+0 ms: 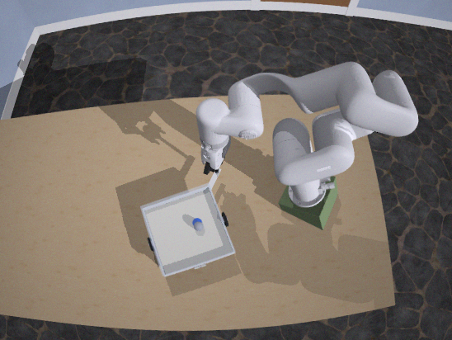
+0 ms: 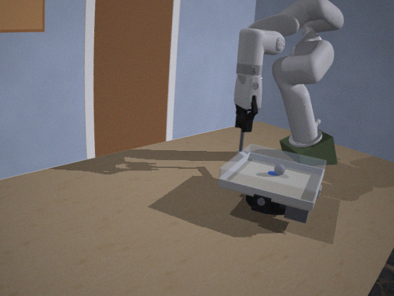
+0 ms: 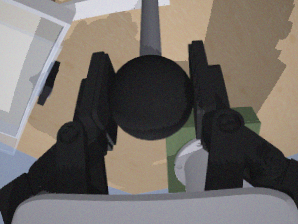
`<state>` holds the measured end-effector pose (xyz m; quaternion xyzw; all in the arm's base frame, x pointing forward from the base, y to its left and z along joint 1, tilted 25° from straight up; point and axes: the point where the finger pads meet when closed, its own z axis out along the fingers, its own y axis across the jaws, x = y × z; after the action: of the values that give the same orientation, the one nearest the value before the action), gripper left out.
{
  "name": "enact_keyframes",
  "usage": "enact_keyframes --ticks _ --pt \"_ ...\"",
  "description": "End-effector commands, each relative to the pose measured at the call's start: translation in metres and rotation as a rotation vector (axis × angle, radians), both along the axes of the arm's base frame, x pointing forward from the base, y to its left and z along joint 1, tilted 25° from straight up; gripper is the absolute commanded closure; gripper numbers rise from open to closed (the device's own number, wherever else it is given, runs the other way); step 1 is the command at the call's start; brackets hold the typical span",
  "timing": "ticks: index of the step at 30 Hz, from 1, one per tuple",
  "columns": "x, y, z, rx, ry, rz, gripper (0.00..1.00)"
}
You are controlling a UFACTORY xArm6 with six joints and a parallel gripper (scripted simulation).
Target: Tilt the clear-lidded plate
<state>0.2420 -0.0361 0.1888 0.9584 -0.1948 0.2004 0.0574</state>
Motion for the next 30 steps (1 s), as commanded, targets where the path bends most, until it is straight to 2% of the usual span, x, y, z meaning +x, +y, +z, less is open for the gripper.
enact_keyframes --ticks 1,16,30 --pt "0.0034 -0.0008 0.0030 0.001 -0.011 0.001 1.00" --pt "-0.0019 0.0019 0.0015 0.001 -0.011 0.001 1.00" --pt "0.0024 0.0005 0.0042 0.001 -0.011 0.001 1.00"
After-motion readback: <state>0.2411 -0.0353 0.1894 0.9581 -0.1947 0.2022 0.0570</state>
